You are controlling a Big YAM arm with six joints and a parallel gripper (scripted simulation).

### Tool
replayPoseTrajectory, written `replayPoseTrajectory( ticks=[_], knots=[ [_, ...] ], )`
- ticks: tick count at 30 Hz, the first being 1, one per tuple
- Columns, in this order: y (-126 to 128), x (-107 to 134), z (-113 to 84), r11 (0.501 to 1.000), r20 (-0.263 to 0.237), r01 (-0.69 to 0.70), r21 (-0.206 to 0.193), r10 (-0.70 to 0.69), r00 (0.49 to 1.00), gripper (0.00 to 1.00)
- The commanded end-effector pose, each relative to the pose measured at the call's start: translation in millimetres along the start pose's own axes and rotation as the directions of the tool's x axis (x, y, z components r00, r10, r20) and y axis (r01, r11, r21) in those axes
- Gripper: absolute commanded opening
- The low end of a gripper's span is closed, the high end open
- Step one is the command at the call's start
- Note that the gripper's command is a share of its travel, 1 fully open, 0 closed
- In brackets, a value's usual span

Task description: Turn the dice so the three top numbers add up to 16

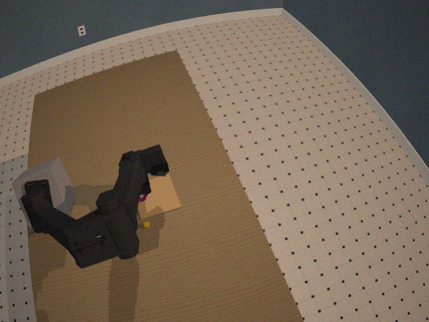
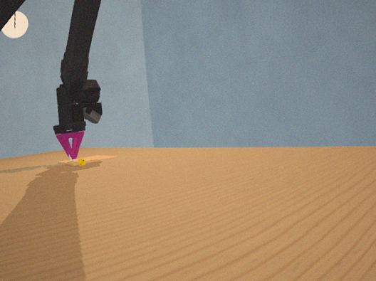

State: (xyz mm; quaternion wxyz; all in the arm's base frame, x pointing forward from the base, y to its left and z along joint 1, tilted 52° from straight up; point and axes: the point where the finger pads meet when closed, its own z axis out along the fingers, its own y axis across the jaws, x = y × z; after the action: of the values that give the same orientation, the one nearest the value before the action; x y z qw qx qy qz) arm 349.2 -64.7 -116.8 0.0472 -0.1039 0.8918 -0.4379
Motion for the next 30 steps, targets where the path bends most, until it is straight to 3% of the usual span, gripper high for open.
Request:
replayPoseTrajectory(
  ticks=[1, 30],
  knots=[
    [5.1, 3.1, 0.8, 1.000, -0.001, 0.026, 0.002, -0.026, 1.000, 0.11],
    [0.1, 4.1, 2.8, 1.000, -0.004, 0.018, 0.002, -0.018, 1.000, 0.11]
  ],
)
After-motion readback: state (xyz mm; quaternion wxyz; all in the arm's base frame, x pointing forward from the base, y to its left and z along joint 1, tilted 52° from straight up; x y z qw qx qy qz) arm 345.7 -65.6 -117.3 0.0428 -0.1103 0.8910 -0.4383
